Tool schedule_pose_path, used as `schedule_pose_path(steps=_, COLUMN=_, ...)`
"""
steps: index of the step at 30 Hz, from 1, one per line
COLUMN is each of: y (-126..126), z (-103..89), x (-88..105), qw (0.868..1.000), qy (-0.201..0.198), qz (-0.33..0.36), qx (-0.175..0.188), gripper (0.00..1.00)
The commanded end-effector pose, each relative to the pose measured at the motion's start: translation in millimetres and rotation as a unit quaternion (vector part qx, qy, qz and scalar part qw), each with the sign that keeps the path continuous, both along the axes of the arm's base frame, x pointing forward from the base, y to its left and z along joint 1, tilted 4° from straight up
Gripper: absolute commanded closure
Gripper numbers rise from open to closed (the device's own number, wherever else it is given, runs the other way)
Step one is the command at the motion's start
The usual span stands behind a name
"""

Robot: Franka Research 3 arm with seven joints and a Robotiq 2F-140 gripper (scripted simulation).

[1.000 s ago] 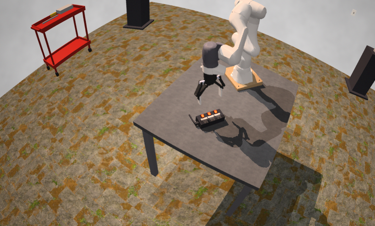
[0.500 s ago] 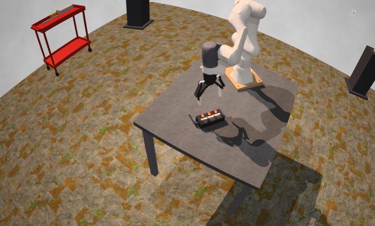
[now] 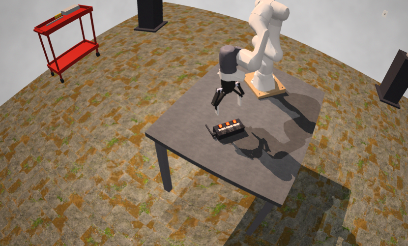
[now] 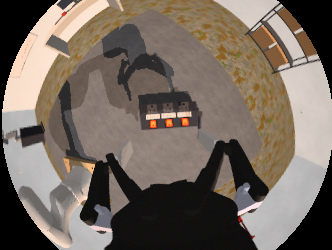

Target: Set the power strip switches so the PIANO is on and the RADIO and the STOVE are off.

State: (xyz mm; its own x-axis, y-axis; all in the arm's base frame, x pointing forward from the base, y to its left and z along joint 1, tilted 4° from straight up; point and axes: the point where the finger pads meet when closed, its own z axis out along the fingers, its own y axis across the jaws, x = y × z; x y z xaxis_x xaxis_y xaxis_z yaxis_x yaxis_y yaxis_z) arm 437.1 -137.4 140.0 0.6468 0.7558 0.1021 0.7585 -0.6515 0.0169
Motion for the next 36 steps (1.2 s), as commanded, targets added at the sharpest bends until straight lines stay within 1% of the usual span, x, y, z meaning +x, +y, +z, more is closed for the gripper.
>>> schedule_pose_path(steps=1, y=0.5, z=-1.0, x=0.3, qw=1.000, qy=-0.002, qz=0.006, qx=0.001, gripper=0.00)
schedule_pose_path(steps=36, y=1.2, z=-3.7, x=5.8, qw=1.000, qy=-0.018, qz=0.021, qx=0.010, gripper=0.00)
